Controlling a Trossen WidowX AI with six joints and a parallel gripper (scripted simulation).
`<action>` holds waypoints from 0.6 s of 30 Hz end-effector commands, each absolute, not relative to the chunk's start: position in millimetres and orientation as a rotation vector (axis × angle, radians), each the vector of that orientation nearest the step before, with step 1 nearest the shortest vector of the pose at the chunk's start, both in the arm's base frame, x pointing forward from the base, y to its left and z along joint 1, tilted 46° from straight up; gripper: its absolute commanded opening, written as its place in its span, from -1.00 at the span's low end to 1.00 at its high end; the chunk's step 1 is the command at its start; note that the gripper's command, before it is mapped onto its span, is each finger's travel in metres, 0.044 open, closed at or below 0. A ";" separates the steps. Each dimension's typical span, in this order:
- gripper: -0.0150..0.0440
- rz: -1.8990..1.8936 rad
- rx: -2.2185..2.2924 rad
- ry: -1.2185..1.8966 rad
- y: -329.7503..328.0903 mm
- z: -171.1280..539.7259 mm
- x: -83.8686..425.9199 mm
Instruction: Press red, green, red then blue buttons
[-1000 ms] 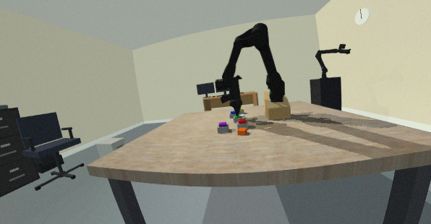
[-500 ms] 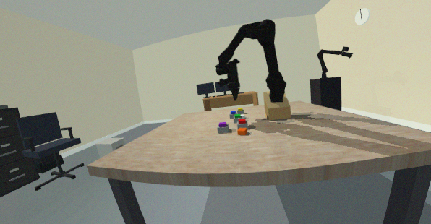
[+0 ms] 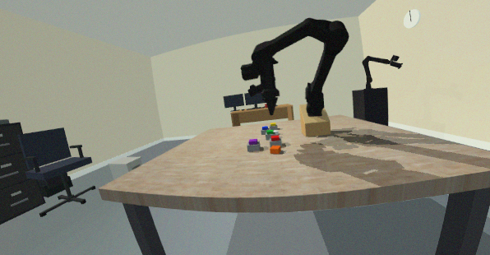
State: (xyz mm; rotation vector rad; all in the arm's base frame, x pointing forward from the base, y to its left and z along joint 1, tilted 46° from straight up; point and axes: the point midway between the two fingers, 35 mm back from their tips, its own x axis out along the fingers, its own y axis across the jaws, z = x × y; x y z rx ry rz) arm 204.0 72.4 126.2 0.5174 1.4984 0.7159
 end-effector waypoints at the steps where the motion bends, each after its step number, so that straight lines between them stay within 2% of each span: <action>1: -0.42 0.709 0.542 1.517 75.1 126.1 199.1; 8: -0.42 0.711 0.543 1.515 117.9 84.7 194.8; 18: -0.42 0.711 0.543 1.515 125.4 77.2 194.2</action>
